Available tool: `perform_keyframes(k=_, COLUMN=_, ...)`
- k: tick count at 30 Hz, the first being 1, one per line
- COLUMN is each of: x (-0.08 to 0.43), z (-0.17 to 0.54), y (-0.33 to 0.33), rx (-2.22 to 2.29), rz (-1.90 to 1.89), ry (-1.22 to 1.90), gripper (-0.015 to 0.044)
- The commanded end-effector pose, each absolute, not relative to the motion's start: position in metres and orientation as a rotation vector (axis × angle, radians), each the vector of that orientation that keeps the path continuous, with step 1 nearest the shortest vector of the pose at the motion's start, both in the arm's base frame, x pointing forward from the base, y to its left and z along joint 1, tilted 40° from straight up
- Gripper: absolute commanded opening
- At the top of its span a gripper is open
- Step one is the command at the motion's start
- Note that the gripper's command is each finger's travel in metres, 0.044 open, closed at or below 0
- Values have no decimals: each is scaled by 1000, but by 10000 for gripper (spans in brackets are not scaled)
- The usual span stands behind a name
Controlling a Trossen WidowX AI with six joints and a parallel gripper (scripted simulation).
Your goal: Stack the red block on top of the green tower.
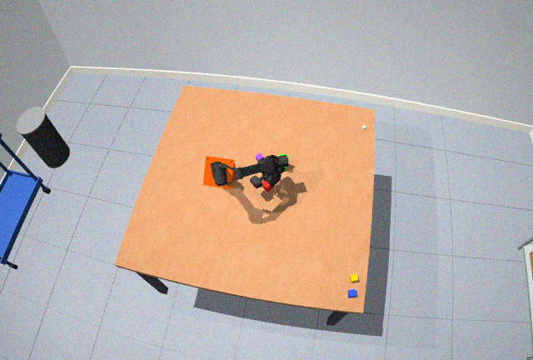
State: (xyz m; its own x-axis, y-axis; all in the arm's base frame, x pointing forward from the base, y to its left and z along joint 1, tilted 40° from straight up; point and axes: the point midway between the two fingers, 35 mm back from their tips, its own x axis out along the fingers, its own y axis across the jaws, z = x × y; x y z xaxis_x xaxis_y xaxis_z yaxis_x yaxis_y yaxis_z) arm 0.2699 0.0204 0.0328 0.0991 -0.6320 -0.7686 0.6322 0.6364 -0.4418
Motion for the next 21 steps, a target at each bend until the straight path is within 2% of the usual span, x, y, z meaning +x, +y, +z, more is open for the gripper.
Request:
perform_keyframes(k=1, x=271, z=27, y=15, rx=-4, rz=-934, ry=1135, gripper=440)
perform_keyframes(k=21, x=273, z=2, y=-7, rx=-6, rz=-936, ry=1133, gripper=440)
